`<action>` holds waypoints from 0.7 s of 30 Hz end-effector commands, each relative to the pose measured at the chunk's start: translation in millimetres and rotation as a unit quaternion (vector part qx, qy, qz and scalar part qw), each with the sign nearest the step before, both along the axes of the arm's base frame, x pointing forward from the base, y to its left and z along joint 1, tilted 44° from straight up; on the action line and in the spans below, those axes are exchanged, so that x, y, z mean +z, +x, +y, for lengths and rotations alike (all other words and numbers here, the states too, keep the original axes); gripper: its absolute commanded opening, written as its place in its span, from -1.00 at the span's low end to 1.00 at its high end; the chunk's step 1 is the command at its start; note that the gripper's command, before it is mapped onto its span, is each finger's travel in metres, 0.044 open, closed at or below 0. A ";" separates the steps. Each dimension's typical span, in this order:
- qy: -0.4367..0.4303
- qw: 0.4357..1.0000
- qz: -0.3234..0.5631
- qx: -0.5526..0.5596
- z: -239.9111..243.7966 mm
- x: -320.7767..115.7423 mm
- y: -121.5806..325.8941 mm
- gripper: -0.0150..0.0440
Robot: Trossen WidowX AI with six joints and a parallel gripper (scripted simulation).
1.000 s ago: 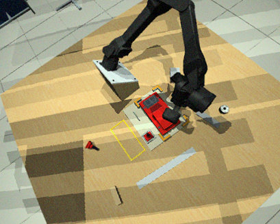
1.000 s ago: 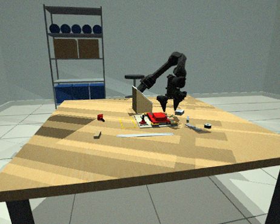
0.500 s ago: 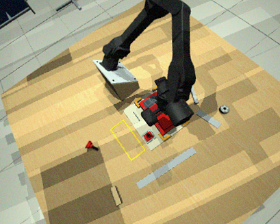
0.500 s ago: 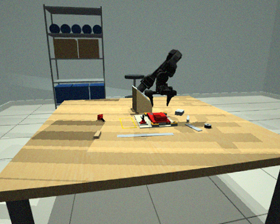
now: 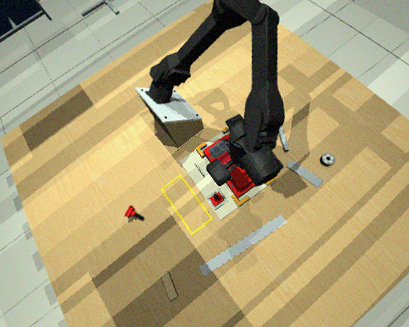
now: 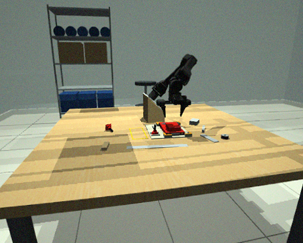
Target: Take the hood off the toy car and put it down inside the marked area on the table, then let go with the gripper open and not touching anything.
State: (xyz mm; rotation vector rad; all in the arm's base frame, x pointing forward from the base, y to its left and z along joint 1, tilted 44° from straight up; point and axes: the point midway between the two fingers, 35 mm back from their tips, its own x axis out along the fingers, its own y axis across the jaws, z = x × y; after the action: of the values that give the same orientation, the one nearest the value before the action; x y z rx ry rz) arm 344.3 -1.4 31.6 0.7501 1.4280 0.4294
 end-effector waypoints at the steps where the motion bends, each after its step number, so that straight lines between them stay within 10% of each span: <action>1: 0.003 1.000 0.003 -0.002 2.9 -2.7 -0.6 1.00; 21: 0.003 1.000 0.003 -0.002 13.0 -13.6 1.1 1.00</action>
State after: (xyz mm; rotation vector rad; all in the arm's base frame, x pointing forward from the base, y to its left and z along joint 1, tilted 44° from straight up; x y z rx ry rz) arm 346.5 9.0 20.1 0.7502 1.4272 0.4294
